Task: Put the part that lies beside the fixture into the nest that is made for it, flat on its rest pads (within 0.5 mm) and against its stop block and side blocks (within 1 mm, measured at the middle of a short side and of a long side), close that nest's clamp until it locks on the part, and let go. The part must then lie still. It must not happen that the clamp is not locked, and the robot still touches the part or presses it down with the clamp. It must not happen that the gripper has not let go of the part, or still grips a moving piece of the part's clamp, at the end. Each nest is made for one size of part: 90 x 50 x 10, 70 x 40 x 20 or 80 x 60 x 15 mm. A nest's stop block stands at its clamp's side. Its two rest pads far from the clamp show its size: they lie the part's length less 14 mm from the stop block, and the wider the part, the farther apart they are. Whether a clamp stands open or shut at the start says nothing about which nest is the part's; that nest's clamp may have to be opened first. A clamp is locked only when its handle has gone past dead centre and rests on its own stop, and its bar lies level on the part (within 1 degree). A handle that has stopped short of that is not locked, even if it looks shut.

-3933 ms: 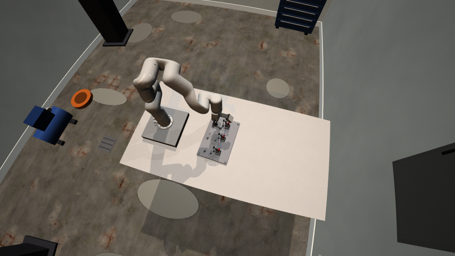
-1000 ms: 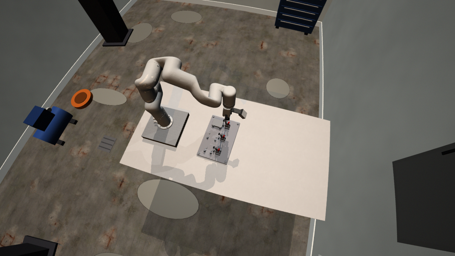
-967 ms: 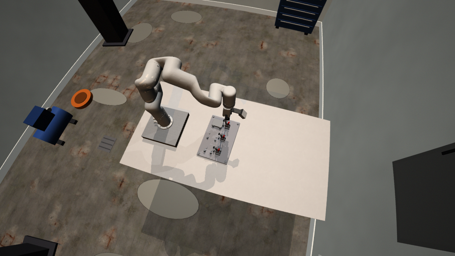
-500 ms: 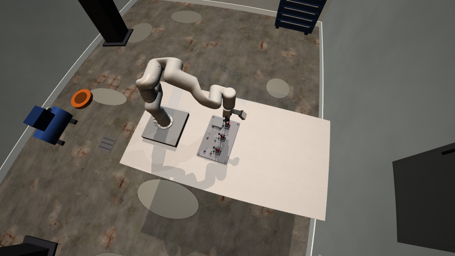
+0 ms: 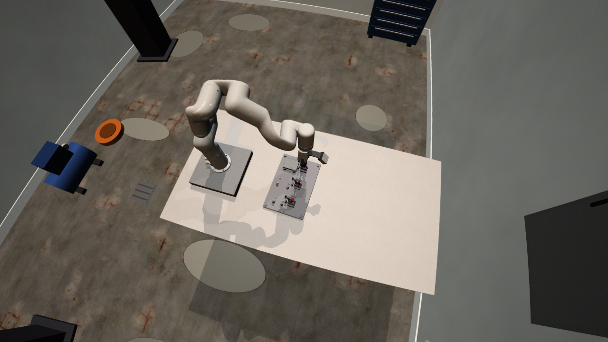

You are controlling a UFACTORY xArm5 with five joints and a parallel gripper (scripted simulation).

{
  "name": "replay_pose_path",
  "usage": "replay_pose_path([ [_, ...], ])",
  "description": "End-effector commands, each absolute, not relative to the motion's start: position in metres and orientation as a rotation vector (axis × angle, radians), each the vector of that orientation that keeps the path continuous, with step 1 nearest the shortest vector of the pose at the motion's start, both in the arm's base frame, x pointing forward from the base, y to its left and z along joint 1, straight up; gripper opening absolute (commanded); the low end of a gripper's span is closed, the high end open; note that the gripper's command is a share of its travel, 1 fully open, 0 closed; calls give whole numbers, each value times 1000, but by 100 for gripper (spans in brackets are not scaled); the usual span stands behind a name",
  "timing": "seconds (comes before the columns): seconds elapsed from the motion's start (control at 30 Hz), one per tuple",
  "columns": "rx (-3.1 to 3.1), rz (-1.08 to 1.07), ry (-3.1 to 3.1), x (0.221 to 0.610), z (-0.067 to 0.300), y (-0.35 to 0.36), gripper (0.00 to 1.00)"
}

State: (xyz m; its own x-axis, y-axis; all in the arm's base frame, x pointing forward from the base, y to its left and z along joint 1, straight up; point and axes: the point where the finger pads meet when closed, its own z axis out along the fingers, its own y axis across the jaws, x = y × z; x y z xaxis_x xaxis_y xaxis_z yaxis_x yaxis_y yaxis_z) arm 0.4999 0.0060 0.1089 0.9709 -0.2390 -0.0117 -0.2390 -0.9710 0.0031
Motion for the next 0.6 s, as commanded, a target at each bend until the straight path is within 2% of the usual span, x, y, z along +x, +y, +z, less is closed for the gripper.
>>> replay_pose_path([
  [0.0, 3118, -13, -378, 501, 95, 6, 47],
  [0.57, 3118, -13, -378, 501, 78, 6, 47],
])
